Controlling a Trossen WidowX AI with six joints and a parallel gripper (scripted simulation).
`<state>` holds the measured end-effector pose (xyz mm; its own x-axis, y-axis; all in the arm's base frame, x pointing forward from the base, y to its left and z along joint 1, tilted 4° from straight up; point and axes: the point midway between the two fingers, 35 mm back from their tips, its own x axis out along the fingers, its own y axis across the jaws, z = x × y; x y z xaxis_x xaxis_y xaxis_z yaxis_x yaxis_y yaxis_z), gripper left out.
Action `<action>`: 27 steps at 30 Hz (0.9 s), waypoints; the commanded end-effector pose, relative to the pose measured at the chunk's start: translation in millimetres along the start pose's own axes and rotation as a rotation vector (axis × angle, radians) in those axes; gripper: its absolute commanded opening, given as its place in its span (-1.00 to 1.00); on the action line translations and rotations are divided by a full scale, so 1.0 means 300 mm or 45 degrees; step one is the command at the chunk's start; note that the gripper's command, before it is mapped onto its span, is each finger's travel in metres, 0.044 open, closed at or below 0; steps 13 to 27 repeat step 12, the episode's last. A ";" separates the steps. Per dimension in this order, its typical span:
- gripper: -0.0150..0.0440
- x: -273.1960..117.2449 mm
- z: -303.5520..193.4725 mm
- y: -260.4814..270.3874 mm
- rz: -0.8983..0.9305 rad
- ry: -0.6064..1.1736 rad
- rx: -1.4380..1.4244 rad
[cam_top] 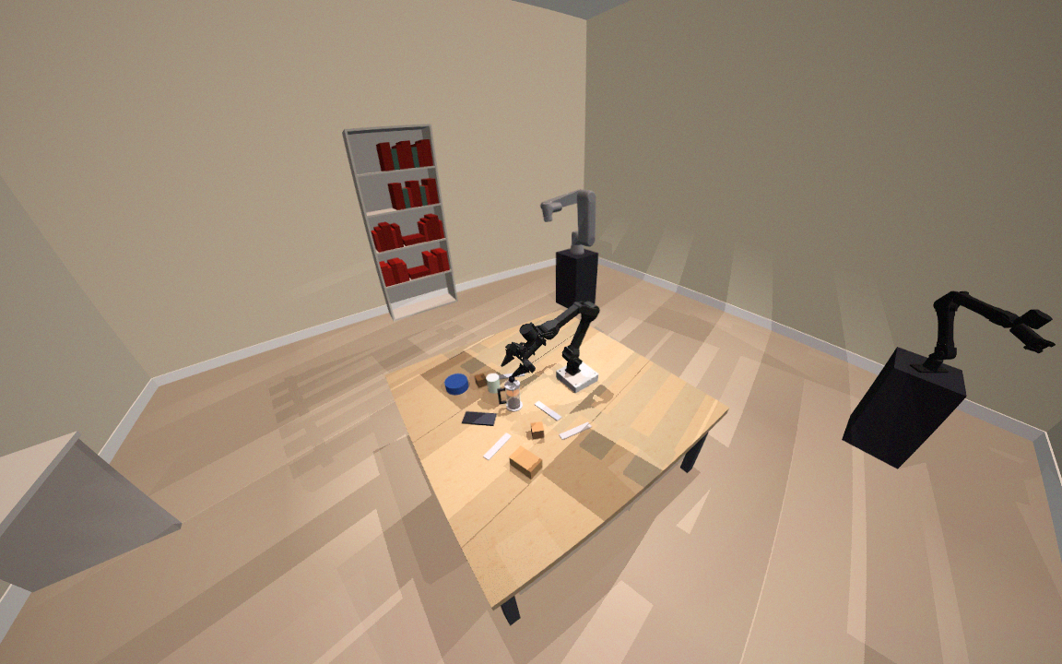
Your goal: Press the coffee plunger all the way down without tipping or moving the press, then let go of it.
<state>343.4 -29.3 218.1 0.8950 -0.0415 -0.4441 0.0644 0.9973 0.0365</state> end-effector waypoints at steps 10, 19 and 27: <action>1.00 -0.088 0.046 0.001 0.003 -0.011 -0.003; 1.00 -0.088 0.046 0.001 0.003 -0.011 -0.003; 1.00 -0.088 0.046 0.001 0.003 -0.011 -0.003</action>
